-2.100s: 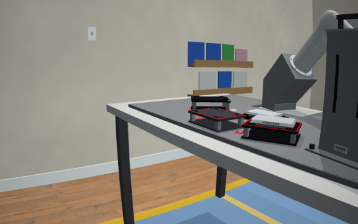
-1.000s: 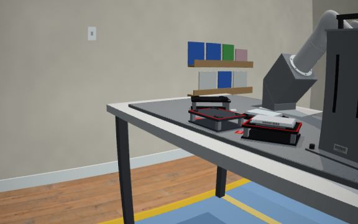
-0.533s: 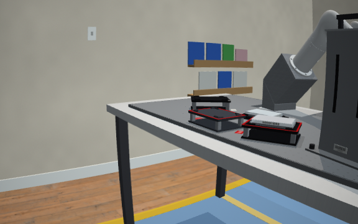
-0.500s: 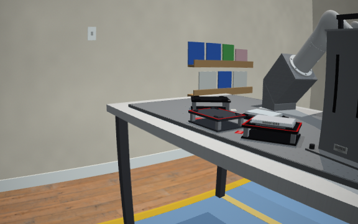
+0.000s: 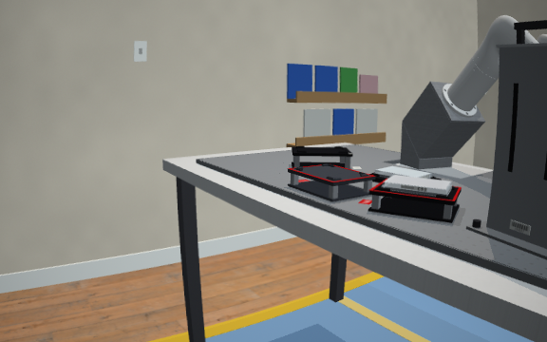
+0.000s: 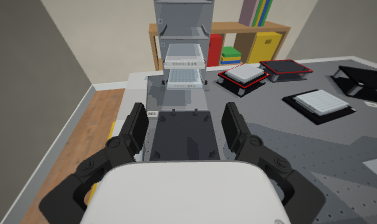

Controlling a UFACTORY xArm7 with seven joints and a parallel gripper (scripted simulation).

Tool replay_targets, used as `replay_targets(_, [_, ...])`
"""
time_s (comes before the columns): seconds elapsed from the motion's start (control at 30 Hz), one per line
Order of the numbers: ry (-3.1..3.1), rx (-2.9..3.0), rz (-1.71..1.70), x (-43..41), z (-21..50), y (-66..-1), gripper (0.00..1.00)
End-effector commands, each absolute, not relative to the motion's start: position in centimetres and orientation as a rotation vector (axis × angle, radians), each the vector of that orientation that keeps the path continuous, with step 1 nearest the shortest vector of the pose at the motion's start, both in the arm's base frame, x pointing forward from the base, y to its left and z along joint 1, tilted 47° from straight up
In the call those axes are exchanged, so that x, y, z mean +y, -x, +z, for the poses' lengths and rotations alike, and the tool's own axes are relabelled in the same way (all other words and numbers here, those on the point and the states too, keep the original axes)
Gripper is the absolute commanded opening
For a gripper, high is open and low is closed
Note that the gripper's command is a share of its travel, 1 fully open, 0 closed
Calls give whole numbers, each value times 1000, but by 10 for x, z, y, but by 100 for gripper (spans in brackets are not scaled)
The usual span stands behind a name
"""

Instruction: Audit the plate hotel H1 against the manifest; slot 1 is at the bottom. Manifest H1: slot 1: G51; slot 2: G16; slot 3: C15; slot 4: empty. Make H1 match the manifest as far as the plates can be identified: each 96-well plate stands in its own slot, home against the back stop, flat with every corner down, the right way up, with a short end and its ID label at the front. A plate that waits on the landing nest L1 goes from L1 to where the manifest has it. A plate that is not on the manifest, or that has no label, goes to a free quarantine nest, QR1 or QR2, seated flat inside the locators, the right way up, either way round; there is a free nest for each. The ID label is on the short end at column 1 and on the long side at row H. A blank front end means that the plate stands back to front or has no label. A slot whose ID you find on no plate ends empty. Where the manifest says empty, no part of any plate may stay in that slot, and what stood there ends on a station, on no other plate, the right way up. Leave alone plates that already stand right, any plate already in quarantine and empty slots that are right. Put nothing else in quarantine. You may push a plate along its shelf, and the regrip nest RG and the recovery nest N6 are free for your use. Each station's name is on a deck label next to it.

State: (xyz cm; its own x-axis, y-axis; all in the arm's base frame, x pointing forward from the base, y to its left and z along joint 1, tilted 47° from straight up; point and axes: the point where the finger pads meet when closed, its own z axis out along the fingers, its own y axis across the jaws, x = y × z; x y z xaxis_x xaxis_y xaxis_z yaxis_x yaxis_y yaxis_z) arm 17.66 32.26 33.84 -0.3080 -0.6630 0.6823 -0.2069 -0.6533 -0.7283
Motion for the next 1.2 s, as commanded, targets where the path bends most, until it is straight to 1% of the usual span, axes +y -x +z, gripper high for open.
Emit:
replay_targets(0.0, [1616, 1098, -2029, 320, 340, -184, 100])
replay_targets(0.87, [1616, 1098, -2029, 296, 344, -244, 100])
replay_targets(1.17, [1616, 1098, -2029, 296, 344, -245, 100])
